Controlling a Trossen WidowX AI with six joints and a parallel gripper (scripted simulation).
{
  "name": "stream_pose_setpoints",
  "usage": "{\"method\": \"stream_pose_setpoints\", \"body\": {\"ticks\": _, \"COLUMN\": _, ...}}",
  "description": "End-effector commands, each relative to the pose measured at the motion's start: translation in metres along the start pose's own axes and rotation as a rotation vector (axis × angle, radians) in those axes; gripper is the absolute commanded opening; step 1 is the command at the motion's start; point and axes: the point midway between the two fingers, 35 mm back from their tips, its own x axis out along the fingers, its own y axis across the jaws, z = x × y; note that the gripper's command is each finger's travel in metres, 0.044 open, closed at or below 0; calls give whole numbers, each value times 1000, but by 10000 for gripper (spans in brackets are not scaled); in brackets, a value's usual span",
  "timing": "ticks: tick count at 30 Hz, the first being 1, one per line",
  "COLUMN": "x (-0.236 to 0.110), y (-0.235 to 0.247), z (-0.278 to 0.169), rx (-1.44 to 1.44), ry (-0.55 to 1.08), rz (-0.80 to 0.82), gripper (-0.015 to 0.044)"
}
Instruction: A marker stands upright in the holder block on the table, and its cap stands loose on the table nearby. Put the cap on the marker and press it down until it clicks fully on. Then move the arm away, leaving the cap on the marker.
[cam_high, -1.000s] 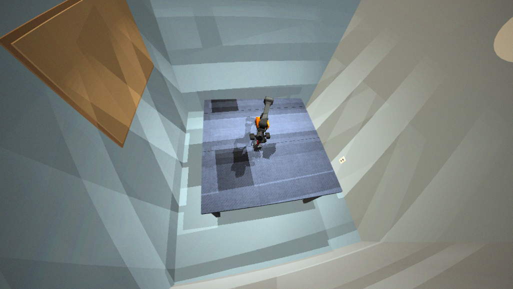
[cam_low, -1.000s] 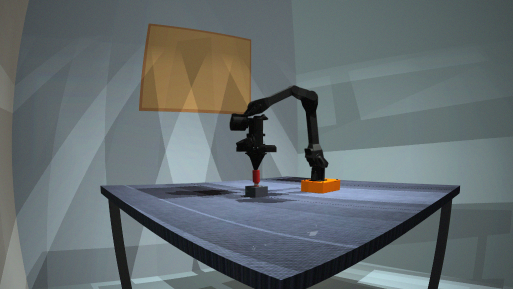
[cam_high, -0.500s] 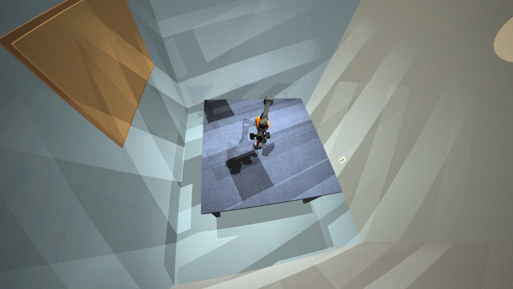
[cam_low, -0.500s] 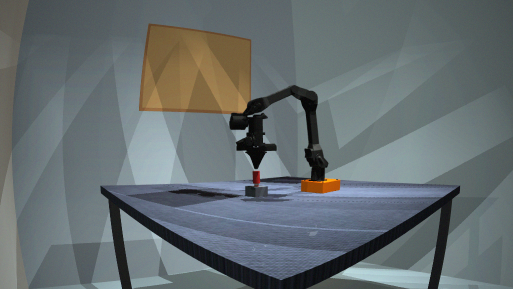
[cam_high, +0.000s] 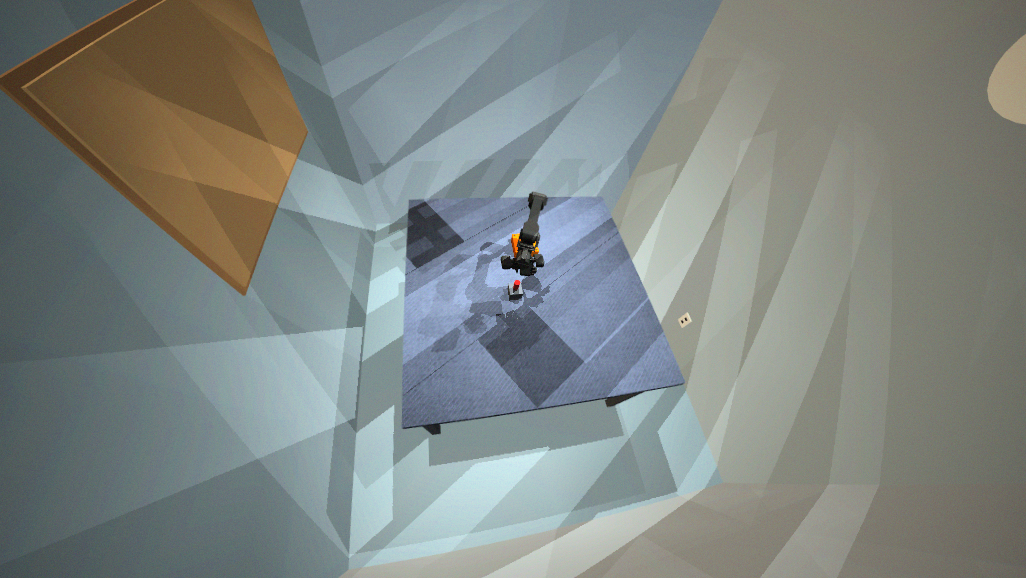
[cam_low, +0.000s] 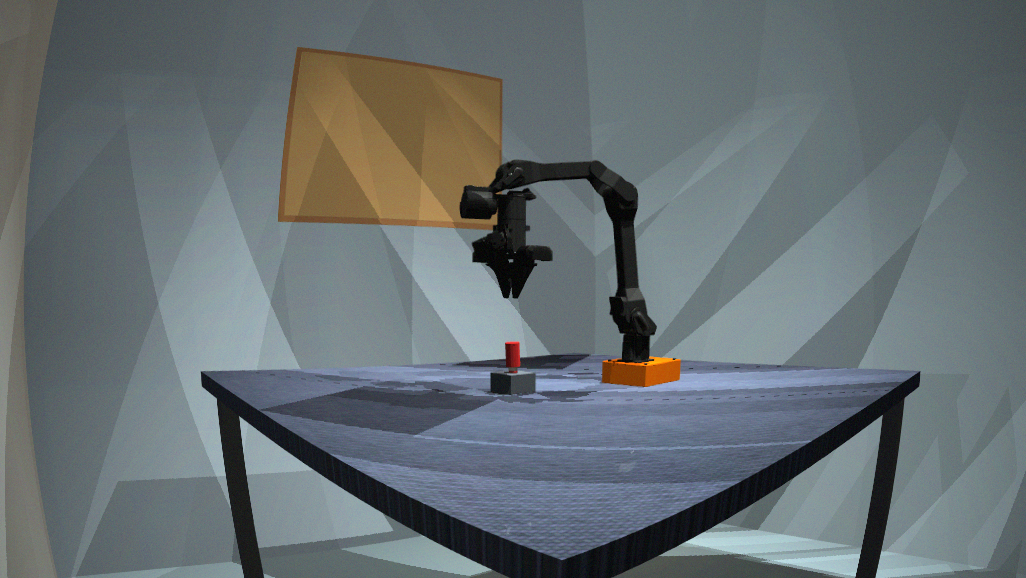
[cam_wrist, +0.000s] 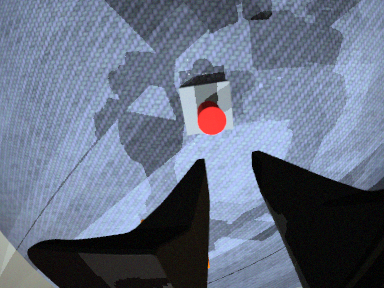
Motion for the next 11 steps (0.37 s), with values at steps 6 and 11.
{"method": "stream_pose_setpoints", "body": {"ticks": 6, "x": -1, "y": 0, "z": 0, "rx": -4, "ry": 2, "rz": 1, "gripper": 341}}
{"method": "stream_pose_setpoints", "body": {"ticks": 11, "x": -1, "y": 0, "z": 0, "rx": -4, "ry": 2, "rz": 1, "gripper": 440}}
